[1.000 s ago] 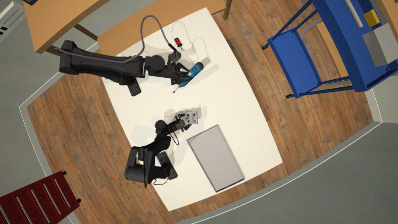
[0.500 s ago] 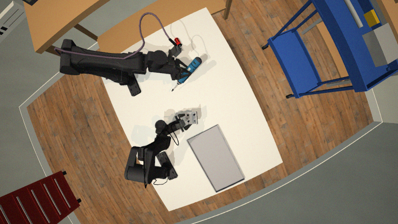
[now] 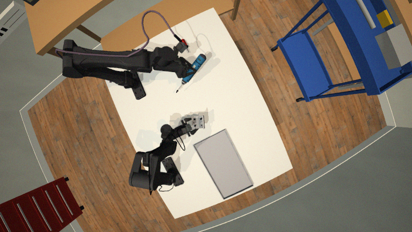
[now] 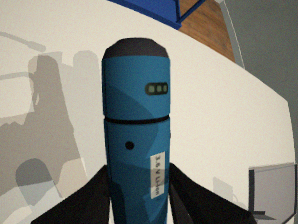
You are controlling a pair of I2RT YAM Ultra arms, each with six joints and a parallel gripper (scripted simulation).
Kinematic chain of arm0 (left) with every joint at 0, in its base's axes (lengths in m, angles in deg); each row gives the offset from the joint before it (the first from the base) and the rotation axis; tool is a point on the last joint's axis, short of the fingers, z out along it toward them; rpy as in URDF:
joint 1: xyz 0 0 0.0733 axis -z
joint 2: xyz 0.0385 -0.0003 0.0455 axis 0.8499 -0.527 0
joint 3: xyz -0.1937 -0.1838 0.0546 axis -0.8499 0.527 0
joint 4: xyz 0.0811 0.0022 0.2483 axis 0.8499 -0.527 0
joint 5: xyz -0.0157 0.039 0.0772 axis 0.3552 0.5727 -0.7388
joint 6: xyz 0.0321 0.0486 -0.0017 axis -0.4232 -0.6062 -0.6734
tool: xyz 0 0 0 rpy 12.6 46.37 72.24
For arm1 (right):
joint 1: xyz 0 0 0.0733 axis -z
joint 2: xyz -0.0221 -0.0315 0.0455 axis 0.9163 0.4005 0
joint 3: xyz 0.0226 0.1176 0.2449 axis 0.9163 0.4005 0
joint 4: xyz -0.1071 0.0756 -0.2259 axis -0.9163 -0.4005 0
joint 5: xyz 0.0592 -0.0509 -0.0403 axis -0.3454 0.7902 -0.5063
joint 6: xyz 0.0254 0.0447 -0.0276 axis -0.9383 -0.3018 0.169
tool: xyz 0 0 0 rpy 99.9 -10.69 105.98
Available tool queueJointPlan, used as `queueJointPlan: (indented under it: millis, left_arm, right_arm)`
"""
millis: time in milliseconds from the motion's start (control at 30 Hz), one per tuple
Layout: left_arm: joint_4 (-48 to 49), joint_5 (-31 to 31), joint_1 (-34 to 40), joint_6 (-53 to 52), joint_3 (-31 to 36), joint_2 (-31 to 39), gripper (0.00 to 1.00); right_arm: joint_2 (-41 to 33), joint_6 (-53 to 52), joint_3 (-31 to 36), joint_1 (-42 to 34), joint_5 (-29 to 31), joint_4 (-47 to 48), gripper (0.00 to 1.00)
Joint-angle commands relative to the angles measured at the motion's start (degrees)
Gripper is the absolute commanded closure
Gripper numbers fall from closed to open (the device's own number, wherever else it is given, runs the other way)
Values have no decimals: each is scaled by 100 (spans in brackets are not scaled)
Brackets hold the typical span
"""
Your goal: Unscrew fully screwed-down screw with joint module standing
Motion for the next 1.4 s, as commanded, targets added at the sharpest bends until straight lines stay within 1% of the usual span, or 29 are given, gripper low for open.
queueJointPlan:
  millis: [0, 300, 367, 467, 667, 867, 933, 1033, 1100, 1367]
  left_arm:
    - [-26, -22, -139, 155, -357, 191, 58]
    - [-669, 12, -482, 498, -527, 1, 58]
    - [-552, 15, -483, 498, -528, 146, 58]
    - [-557, 20, -405, 501, -530, 150, 58]
    - [-1093, -25, -694, 746, -621, 151, 58]
    - [-1510, 12, -928, 969, -739, -27, 58]
    - [-1393, 15, -930, 969, -743, 123, 58]
    - [-1398, 20, -856, 971, -744, 128, 58]
    - [-1663, -14, -996, 1057, -774, 121, 58]
    - [-2214, -5, -1294, 1369, -910, 10, 58]
  right_arm:
    - [-35, 1, -21, 6, 10, 76, 41]
    - [-35, 1, -21, 6, 10, 76, 41]
    - [-35, 1, -21, 6, 10, 76, 41]
    - [-35, 1, -21, 6, 10, 76, 41]
    - [-35, 1, -21, 6, 10, 76, 41]
    - [-35, 1, -21, 6, 10, 76, 41]
    - [-35, 1, -21, 6, 10, 76, 41]
    - [-35, 1, -21, 6, 10, 76, 41]
    - [-35, 1, -21, 6, 10, 76, 41]
    - [-35, 1, -21, 6, 10, 76, 41]
